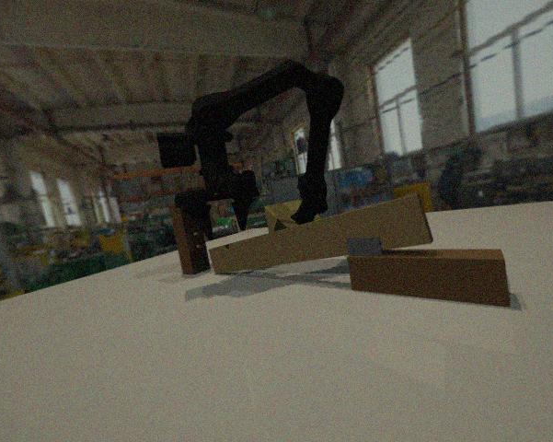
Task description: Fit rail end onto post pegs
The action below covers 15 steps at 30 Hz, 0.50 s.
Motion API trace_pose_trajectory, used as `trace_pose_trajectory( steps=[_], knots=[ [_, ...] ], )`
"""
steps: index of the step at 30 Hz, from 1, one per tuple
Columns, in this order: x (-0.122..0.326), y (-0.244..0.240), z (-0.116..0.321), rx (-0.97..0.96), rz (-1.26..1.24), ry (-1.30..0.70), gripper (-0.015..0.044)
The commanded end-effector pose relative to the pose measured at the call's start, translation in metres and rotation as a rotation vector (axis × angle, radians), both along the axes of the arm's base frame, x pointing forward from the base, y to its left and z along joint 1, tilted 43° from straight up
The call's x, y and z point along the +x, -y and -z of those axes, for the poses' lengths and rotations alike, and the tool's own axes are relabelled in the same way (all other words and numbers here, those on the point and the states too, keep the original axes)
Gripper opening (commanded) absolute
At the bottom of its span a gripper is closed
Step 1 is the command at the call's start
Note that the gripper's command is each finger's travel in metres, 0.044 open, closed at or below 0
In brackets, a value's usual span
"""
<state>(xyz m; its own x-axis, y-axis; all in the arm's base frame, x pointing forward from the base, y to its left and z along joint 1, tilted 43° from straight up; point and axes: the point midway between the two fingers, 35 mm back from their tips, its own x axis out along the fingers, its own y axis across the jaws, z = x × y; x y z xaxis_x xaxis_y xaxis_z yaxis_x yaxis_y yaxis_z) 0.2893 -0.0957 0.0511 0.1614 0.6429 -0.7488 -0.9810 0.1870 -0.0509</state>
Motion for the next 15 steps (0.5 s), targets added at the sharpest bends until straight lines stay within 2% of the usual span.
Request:
trace_pose_trajectory(
  steps=[1, 15],
  knots=[
    [0.003, -0.003, 0.001, 0.008, 0.006, 0.0, 0.044],
    [0.008, -0.017, 0.018, 0.007, 0.007, 0.001, 0.044]
  ],
)
